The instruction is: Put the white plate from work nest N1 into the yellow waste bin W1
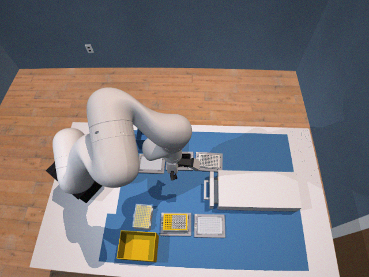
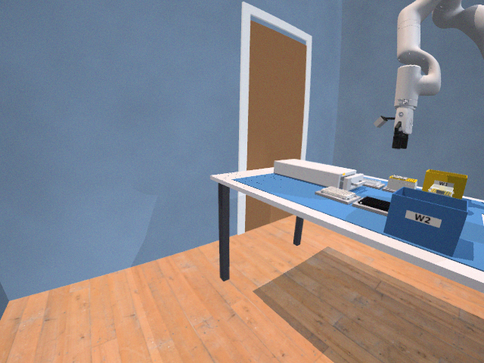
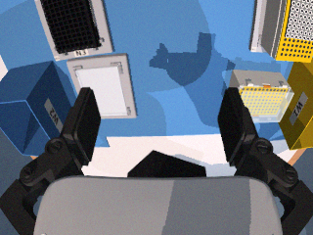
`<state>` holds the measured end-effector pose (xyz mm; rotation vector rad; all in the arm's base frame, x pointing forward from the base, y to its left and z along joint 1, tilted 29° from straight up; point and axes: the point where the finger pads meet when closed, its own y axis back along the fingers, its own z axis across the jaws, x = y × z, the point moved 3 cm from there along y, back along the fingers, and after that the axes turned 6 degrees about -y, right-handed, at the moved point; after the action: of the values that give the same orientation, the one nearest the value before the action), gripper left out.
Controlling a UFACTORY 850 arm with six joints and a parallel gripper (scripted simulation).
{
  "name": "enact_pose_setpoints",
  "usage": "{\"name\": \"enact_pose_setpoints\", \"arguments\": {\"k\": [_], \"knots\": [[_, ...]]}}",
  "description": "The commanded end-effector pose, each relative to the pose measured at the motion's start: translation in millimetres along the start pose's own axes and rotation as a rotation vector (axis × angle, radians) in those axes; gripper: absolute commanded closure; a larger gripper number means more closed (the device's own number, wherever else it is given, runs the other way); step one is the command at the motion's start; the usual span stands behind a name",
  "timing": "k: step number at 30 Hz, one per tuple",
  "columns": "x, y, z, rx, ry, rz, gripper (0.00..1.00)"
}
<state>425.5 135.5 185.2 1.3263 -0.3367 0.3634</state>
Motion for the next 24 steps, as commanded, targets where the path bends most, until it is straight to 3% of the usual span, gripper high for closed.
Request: {"name": "enact_pose_setpoints", "arguments": {"k": [1, 24], "knots": [[18, -9.3, -19, -0.001, 0.000, -0.001, 0.00], [78, -39.3, -87, -0.001, 0.000, -0.001, 0.00]]}}
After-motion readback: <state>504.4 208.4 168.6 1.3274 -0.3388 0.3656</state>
